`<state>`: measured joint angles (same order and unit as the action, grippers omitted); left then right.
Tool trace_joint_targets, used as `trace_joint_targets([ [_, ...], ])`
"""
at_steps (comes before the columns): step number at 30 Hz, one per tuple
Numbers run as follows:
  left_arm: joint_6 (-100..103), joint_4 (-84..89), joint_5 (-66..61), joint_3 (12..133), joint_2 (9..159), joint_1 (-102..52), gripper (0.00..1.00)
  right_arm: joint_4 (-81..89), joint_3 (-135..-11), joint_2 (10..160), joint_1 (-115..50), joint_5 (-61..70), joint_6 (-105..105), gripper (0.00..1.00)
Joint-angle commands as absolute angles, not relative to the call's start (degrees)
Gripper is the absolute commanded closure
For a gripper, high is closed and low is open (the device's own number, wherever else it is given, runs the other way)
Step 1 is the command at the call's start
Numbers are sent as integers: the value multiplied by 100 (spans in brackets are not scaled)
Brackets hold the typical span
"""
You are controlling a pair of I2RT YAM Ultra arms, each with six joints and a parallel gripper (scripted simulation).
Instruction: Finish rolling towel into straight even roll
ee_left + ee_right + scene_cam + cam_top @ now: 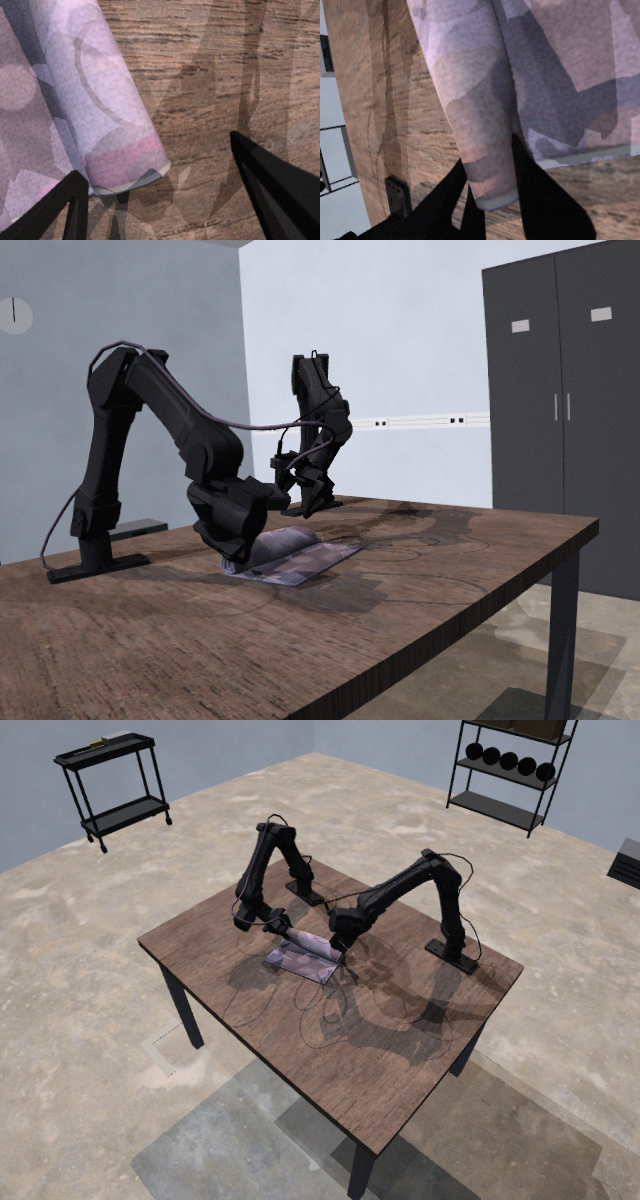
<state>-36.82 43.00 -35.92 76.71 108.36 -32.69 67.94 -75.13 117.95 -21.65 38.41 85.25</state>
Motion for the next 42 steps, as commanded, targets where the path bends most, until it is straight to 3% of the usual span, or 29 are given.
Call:
trace_joint_targets([
  [1, -3376, 3080, -2702, 7193, 10326, -3641, 7, 7765, -8028, 12129, -2182, 3976, 8534, 69],
  [15, -3269, 817, -415, 5550, 9434, -4774, 2, 8889, -8889, 12972, -2182, 3973, 8657, 69],
  [28, -3602, 698, -619, 5642, 9586, -4517, 2, 8705, -8816, 13099, -2183, 3970, 8669, 69],
  [42, -3525, -661, -551, 4926, 10251, -4604, 2, 8705, -8816, 13099, -2183, 3970, 8670, 69],
])
